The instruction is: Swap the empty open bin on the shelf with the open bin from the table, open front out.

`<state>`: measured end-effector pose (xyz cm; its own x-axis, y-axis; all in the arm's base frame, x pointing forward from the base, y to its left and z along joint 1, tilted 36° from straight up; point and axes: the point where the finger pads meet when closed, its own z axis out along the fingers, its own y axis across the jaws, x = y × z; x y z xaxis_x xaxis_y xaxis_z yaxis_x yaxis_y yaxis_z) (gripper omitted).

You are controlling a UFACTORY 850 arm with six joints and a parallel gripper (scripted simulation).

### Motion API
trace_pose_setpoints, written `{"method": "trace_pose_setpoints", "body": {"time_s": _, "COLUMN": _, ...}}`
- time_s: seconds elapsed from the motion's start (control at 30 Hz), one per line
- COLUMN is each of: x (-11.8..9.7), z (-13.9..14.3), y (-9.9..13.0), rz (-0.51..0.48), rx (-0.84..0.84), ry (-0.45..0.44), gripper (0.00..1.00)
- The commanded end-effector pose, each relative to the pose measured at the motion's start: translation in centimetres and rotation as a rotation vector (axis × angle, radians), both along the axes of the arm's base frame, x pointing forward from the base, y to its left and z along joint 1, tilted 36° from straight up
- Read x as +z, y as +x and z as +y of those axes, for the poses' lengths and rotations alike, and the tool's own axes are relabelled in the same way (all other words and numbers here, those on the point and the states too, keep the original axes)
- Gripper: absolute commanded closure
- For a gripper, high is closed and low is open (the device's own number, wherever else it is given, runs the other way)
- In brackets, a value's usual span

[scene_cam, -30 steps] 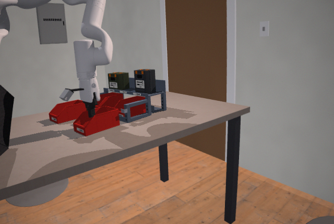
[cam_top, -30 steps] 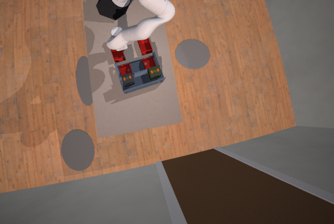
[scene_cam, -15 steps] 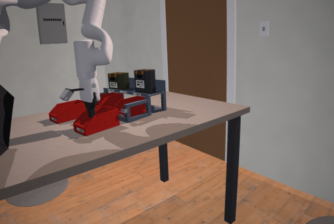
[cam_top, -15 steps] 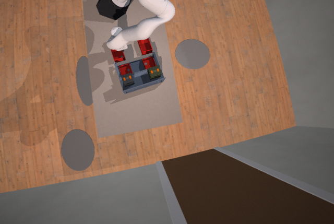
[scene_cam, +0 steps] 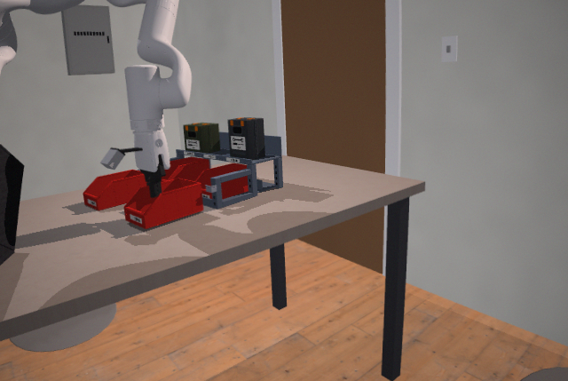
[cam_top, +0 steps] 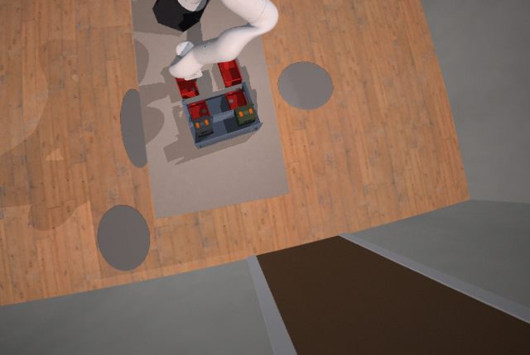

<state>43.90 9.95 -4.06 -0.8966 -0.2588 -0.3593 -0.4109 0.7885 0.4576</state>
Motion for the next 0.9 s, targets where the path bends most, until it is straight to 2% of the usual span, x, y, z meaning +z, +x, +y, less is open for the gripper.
{"method": "trace_pose_setpoints", "body": {"time_s": 0.0, "x": 0.9, "z": -0.7, "y": -0.1, "rz": -0.001, "rx": -0.001, "ry": 0.0, "gripper": 1.0}}
{"method": "trace_pose_setpoints", "body": {"time_s": 0.37, "x": 2.6, "z": -1.8, "y": -0.5, "rz": -0.001, "rx": -0.001, "ry": 0.0, "gripper": 1.0}}
{"method": "trace_pose_setpoints", "body": {"time_s": 0.87, "x": 2.7, "z": -1.9, "y": -0.5, "rz": -0.001, "rx": -0.001, "ry": 0.0, "gripper": 1.0}}
